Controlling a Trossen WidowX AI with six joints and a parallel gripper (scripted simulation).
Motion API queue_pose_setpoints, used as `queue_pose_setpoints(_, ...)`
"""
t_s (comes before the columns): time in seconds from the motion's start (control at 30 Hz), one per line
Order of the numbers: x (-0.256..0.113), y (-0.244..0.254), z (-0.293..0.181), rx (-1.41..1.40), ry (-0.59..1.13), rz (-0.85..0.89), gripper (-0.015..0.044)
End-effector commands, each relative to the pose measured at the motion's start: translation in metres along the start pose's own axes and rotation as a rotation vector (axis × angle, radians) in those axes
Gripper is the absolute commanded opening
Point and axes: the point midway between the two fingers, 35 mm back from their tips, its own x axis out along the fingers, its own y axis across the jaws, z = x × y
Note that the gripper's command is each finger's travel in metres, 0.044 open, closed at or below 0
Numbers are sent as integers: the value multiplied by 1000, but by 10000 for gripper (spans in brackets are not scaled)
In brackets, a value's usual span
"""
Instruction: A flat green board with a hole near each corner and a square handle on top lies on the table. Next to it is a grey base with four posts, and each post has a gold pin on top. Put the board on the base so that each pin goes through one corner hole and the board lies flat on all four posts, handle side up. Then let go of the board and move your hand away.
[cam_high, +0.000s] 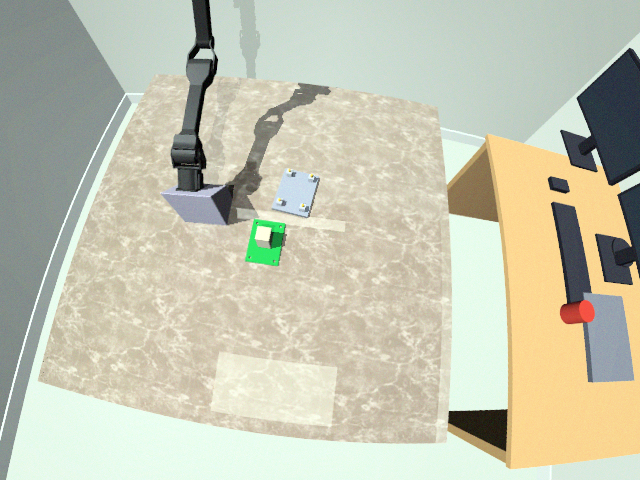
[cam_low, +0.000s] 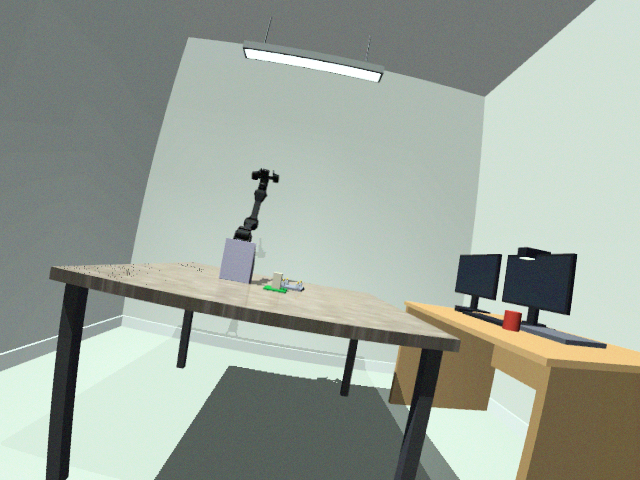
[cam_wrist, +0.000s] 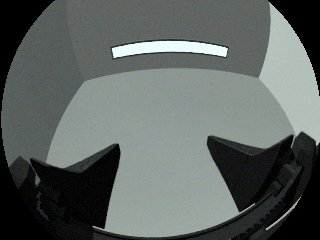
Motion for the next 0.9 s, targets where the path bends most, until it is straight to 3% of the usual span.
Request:
queue_pose_setpoints(0.0,0,0,1,-2,-2,-2,426)
queue_pose_setpoints(0.13,0,-11,29,-61,-62,-43,440)
queue_pose_setpoints(0.43,-12,-54,147,-316,-301,-235,440)
queue_pose_setpoints(0.87,-94,-146,308,-711,-518,-757,440)
